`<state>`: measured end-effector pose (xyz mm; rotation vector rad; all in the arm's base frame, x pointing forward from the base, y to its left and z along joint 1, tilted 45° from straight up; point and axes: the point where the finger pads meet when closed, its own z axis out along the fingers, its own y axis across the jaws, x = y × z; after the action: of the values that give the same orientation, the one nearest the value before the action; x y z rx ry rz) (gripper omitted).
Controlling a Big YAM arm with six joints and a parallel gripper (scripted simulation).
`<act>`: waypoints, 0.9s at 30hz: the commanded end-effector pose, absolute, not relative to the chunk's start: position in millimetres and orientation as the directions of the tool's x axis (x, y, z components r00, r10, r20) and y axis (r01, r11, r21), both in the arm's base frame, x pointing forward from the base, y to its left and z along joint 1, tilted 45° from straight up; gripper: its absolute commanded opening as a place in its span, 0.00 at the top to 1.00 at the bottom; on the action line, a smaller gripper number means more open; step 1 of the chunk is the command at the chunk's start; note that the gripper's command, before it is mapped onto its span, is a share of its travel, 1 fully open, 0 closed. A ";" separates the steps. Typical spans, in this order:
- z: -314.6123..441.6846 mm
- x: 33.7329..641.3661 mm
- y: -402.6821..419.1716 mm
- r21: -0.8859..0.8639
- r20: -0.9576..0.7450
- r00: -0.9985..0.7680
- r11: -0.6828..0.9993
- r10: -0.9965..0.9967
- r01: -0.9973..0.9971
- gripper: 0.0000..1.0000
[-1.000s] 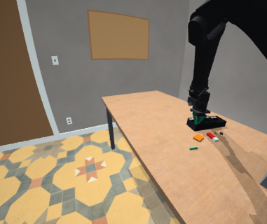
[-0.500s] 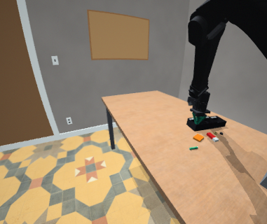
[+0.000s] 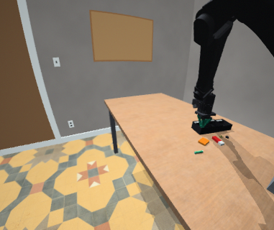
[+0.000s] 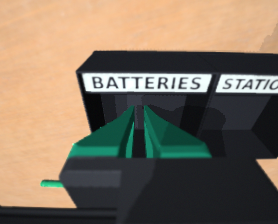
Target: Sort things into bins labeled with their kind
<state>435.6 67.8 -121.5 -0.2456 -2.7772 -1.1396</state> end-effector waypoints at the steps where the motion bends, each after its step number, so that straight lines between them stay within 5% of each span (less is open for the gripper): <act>1: -104.5 457.4 43.5 0.689 0.128 -0.983 0.701 0.134 0.185 0.91; 27: -85.9 464.4 24.1 0.688 0.118 -0.984 0.704 0.135 0.178 0.91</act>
<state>434.7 50.9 -107.4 -0.2483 -2.7701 -1.1364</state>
